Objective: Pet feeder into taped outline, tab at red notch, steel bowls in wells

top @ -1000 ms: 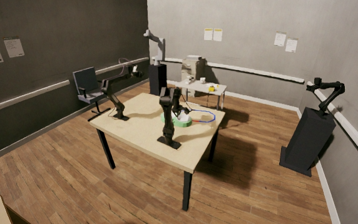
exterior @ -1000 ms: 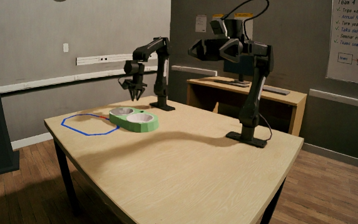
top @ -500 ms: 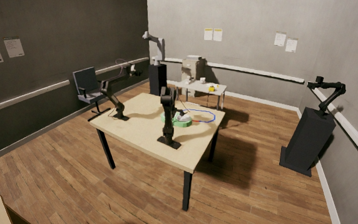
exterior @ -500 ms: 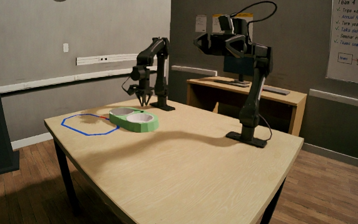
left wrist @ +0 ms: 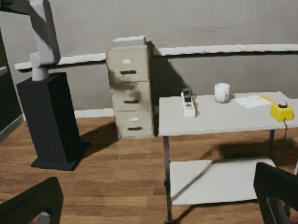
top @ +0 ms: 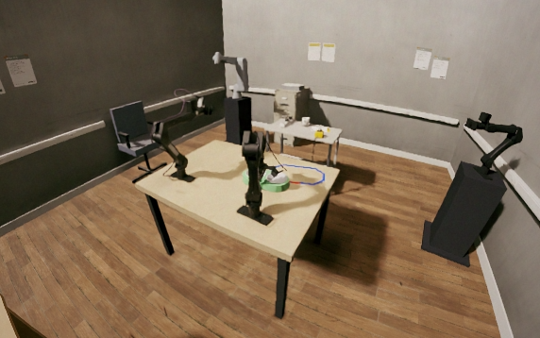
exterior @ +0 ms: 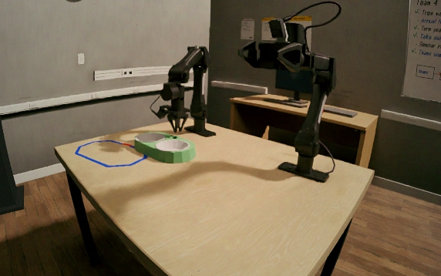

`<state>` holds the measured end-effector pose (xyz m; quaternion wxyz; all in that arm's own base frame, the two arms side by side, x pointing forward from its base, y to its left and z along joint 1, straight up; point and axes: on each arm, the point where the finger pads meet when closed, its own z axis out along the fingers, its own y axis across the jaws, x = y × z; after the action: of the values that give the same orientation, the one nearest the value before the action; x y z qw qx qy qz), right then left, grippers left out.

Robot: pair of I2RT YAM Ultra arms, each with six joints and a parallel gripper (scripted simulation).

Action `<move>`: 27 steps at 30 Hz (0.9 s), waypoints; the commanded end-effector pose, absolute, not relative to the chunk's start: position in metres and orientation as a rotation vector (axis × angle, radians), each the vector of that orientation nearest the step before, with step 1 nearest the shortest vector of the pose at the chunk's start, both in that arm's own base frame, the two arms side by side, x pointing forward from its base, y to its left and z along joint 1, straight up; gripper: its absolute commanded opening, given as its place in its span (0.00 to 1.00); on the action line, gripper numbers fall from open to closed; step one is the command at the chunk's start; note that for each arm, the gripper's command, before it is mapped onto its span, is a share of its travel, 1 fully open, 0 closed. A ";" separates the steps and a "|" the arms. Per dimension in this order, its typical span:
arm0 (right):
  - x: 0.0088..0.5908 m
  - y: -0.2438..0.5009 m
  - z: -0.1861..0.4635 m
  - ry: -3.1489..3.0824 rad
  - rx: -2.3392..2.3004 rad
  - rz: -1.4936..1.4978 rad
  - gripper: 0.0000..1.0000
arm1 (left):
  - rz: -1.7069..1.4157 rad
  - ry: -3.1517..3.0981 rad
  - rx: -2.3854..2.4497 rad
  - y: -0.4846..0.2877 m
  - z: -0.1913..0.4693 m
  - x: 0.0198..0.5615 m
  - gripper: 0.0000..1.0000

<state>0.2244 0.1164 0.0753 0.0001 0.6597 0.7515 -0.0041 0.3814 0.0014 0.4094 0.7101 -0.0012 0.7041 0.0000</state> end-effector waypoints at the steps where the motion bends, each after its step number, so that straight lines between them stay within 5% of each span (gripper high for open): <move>1: 0.224 0.113 0.062 2.362 2.077 -0.043 0.30 | -0.007 1.518 0.007 -0.001 0.429 0.379 1.00; 23: 0.240 0.122 0.059 2.339 2.051 0.105 0.30 | -0.007 1.518 0.007 -0.001 0.429 0.379 1.00; 24: 0.237 0.121 0.055 2.344 2.055 0.085 0.19 | -0.007 1.518 0.007 -0.001 0.429 0.379 1.00; 27: 0.237 0.121 0.055 2.344 2.056 0.082 0.23 | -0.007 1.518 0.007 -0.001 0.429 0.379 1.00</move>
<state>0.2265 0.1175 0.0451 0.0003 0.6596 0.7516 0.0000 0.3814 0.0014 0.4095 0.7101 -0.0012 0.7041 0.0000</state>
